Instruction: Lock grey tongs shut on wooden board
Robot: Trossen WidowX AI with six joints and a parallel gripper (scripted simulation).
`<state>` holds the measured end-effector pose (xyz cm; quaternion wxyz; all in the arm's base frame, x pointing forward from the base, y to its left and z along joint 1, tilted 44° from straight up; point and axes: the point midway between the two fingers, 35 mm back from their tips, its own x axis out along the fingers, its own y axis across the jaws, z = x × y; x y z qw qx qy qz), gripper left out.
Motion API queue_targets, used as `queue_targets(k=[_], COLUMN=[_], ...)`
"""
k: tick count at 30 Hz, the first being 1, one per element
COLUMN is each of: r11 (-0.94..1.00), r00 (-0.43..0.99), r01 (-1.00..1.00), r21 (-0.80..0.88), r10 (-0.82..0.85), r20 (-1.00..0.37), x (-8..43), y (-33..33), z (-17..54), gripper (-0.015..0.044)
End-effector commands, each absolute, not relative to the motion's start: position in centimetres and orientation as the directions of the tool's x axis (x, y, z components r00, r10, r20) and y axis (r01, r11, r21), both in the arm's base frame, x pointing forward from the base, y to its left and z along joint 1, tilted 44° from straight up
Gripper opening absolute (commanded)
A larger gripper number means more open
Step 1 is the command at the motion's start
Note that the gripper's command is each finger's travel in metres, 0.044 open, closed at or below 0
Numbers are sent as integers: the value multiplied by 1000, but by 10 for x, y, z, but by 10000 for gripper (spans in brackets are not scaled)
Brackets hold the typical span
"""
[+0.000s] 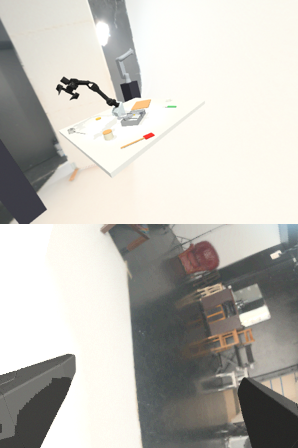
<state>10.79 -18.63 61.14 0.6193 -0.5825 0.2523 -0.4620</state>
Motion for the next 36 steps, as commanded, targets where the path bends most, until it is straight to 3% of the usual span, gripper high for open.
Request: queue_targets(k=[1,7,20,29,36], r11=[15,171,566,715,748], r00=[498,547,548,379,160], r01=[264,235,54,-118,-264], r21=[-964,-957,-823,-689,-609], r10=[-858,-837,-705,-609,-589], r20=[123,-16,-449,-697,-792], x=[142,189,306,366,384], y=[-207,-228,-236,-198,-151], z=[584,543,397,275,179], gripper=[440,440,440,440,440])
